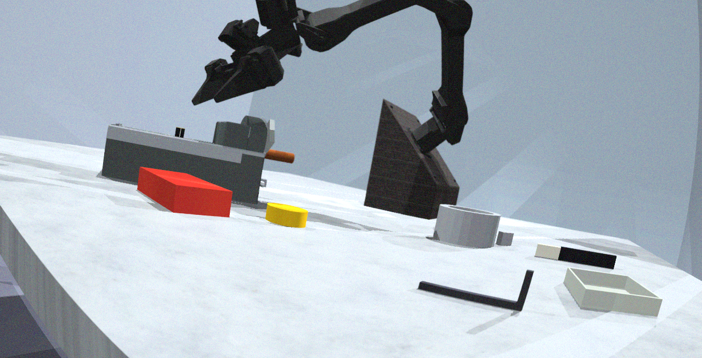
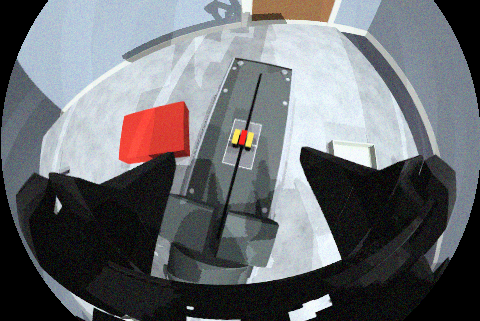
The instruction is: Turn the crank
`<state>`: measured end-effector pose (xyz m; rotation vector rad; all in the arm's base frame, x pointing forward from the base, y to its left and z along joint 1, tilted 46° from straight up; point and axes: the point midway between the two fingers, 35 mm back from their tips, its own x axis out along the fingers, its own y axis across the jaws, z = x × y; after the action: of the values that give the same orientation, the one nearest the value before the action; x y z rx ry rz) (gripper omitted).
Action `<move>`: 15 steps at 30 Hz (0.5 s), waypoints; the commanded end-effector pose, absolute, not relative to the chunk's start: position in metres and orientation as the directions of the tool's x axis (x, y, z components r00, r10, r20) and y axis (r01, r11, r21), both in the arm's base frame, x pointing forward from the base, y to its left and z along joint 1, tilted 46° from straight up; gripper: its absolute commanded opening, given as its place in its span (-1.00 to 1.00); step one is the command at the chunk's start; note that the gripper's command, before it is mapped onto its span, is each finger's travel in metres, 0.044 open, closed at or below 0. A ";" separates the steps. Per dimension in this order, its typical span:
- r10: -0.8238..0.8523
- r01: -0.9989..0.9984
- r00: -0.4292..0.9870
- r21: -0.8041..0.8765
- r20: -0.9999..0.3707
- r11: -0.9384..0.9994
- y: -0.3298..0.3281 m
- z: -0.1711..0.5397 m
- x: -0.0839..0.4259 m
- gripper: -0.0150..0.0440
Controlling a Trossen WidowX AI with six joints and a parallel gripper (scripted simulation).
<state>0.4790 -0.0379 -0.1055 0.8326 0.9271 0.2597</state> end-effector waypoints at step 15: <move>0.531 0.142 0.596 0.730 -0.602 0.669 -0.038 -0.106 0.479 -0.33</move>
<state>0.4790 -0.0380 -0.1055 0.8322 0.9272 0.2591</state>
